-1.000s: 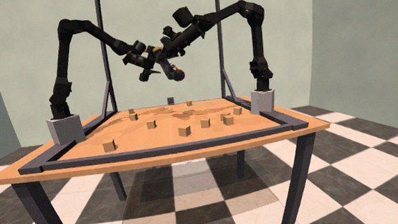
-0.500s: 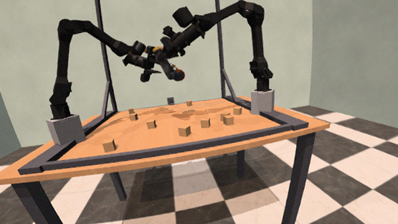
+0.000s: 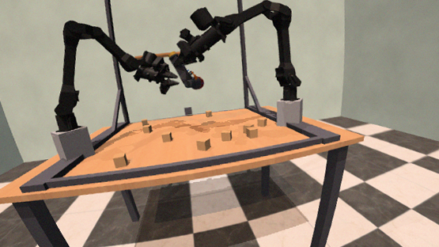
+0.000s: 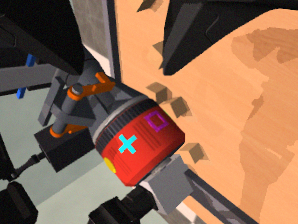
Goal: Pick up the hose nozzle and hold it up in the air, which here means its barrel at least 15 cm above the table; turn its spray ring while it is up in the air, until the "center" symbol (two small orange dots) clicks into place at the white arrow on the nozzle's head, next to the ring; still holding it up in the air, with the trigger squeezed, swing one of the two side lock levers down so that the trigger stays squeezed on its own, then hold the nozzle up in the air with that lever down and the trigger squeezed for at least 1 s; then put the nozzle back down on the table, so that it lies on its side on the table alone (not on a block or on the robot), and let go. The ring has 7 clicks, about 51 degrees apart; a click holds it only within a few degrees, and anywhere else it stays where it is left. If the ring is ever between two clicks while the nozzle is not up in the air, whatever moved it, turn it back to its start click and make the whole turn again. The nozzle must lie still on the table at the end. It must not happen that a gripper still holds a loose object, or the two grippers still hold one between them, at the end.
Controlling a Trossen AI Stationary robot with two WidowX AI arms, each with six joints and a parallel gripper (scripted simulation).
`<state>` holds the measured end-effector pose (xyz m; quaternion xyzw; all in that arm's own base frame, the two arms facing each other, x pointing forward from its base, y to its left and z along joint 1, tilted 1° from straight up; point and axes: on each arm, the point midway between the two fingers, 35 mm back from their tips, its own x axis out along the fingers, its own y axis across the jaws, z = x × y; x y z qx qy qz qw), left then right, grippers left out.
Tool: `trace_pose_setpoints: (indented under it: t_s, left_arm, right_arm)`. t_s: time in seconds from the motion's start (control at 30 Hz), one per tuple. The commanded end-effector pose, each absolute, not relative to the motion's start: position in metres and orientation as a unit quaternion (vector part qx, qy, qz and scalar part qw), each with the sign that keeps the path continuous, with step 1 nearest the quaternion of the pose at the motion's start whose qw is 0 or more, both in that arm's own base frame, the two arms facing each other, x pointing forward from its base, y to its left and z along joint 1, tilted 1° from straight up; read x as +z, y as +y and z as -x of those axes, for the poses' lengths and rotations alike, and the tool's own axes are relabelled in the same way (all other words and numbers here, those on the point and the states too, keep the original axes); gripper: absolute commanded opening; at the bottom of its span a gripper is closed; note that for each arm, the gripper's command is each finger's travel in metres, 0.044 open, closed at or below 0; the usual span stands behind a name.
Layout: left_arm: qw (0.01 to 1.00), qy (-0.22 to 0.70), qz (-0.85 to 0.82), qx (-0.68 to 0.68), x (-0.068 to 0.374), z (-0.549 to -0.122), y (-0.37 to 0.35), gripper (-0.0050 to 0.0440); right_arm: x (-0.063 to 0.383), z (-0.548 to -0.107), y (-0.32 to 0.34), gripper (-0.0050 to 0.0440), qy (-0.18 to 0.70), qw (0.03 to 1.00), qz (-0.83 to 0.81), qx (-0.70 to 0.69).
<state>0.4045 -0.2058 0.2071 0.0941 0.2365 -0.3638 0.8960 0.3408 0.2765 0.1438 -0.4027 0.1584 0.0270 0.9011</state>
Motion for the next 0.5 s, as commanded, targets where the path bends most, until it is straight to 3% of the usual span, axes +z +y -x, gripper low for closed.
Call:
trace_pose_setpoints:
  t_s: [0.0,0.47]
  left_arm:
    - [0.902,0.212,-0.092,-0.366,0.227,-0.405,-0.207,0.017]
    - [0.902,0.212,-0.092,-0.366,0.227,-0.405,-0.207,0.017]
  right_arm:
    - [0.144,-0.338,0.268,0.0171,0.144,0.928,0.342,0.008]
    - [0.134,-0.328,0.24,0.0171,0.074,0.996,0.008,-0.048]
